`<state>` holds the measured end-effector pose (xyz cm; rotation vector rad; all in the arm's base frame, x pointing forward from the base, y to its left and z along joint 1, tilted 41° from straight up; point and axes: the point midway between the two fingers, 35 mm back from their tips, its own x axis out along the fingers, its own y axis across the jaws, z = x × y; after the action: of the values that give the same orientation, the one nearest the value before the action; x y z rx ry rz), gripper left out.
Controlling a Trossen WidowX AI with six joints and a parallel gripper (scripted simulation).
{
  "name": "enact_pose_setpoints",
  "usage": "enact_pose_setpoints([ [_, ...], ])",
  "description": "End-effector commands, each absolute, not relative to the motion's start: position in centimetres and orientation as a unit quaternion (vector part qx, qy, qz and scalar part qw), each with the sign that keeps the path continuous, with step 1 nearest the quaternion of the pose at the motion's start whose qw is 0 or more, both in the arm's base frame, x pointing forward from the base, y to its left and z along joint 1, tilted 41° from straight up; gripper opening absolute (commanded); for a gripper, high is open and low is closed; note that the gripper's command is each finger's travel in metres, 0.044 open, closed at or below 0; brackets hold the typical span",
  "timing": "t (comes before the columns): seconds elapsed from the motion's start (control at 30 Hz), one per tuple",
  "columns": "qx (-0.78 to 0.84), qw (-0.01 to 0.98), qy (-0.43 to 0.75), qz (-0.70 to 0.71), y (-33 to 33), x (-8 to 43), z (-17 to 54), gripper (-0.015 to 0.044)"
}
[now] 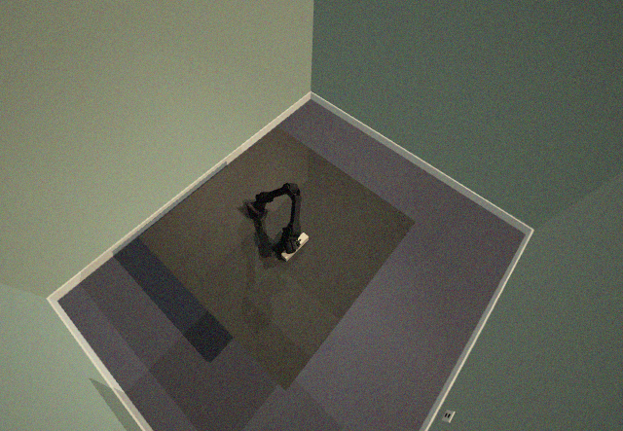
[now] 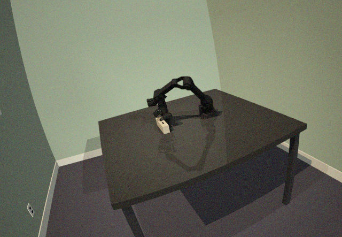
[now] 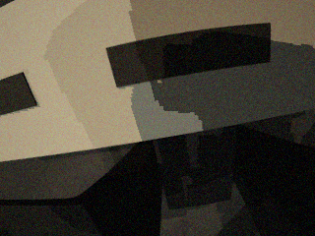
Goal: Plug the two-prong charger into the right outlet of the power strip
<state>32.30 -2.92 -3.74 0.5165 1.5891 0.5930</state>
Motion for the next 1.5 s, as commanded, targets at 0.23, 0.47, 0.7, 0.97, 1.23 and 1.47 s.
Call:
enact_pose_setpoints([
  [0.23,0.223,0.641,0.687,0.261,-2.77,32.76,-3.76,0.0000],
  [0.47,0.225,0.634,0.693,0.259,-2.92,32.31,-3.72,0.0000],
  [0.7,0.225,0.634,0.693,0.259,-2.92,32.31,-3.72,0.0000],
  [0.97,0.225,0.634,0.693,0.259,-2.92,32.31,-3.72,0.0184],
  [1.23,0.225,0.634,0.693,0.259,-2.92,32.31,-3.72,0.0394],
  [1.47,0.225,0.635,0.692,0.259,-2.92,32.17,-3.72,0.0440],
])
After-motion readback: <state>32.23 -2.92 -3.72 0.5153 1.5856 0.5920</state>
